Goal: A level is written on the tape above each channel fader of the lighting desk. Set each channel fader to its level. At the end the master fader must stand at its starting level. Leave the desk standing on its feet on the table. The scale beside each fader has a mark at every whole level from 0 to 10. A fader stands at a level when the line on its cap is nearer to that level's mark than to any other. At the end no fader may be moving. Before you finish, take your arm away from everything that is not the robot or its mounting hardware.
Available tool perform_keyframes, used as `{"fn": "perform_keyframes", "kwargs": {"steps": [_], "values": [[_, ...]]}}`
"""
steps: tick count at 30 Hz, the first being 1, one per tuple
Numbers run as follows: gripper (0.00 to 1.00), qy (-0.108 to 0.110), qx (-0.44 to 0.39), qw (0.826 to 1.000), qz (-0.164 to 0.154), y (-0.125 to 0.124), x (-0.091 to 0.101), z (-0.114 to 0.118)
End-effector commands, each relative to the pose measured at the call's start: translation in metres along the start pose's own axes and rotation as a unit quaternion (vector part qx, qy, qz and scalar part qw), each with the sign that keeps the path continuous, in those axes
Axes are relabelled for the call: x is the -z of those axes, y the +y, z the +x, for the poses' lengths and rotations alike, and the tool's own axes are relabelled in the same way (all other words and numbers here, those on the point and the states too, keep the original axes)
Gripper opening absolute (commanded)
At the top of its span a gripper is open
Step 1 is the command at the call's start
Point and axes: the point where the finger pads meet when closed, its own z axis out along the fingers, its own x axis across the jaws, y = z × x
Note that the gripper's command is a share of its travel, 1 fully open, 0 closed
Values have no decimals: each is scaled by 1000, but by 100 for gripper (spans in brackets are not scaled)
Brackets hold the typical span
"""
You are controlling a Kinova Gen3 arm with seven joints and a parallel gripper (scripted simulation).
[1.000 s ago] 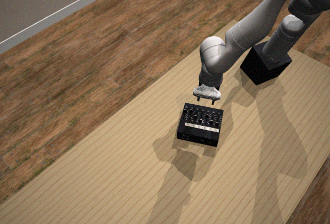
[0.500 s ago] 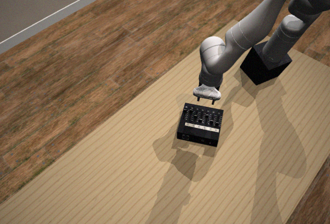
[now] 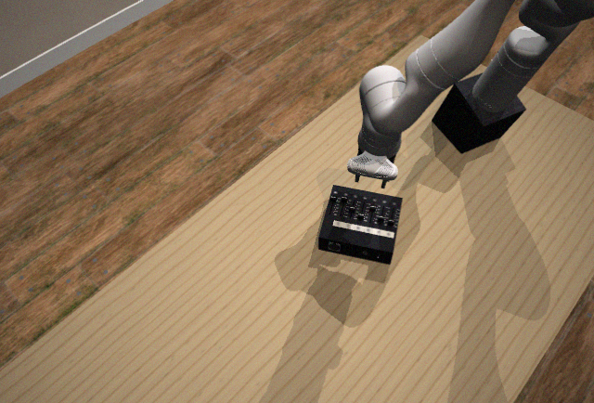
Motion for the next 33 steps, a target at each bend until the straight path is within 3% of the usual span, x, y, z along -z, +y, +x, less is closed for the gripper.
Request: {"fn": "perform_keyframes", "kwargs": {"steps": [1,22,25,30,32,33], "values": [[100,5,3,1000,-1,0,0,3],[100,4,0,1000,2,-1,1,3],[100,-7,-40,999,31,-6,14,2],[100,-47,-166,977,124,-20,60,5],[100,-47,-166,977,124,-20,60,5],[100,-54,-187,971,140,-22,69,6]]}}
